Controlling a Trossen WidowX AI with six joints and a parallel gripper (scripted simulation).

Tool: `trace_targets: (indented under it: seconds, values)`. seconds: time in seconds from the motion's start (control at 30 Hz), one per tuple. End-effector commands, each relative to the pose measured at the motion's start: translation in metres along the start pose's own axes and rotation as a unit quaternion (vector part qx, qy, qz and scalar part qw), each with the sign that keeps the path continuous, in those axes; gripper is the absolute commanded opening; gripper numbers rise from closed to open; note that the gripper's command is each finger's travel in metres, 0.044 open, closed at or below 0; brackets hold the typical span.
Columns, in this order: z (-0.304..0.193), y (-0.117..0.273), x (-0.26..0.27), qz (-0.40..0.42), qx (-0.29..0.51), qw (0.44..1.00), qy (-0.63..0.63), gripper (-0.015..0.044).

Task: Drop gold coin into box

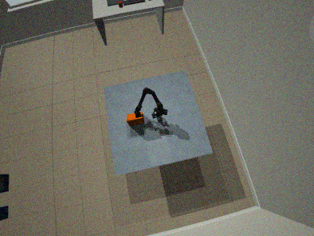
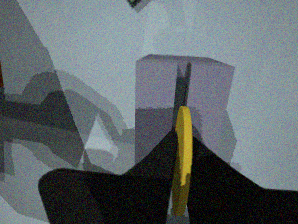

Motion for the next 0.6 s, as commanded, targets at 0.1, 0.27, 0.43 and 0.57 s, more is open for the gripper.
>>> trace_targets:
  seconds: [0.1,0.27,0.43,0.57]
  values:
    - [0.000,0.000,0.000,0.000,0.000,1.000,0.000,0.0157]
    - [0.000,0.000,0.000,0.000,0.000,1.000,0.000,0.0161]
    - [0.000,0.001,0.000,0.000,0.000,1.000,0.000,0.0187]
    - [0.000,0.015,0.000,0.000,0.000,1.000,0.000,0.0292]
Point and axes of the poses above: the point midway between the two fingers, 35 mm back from their tips, its own y axis back along the fingers, its own x axis across the jaws, z = x × y, the point moved 4 cm from there along y, back along the fingers, and after that the axes turned 5 degrees about -y, right-handed, at the moved point
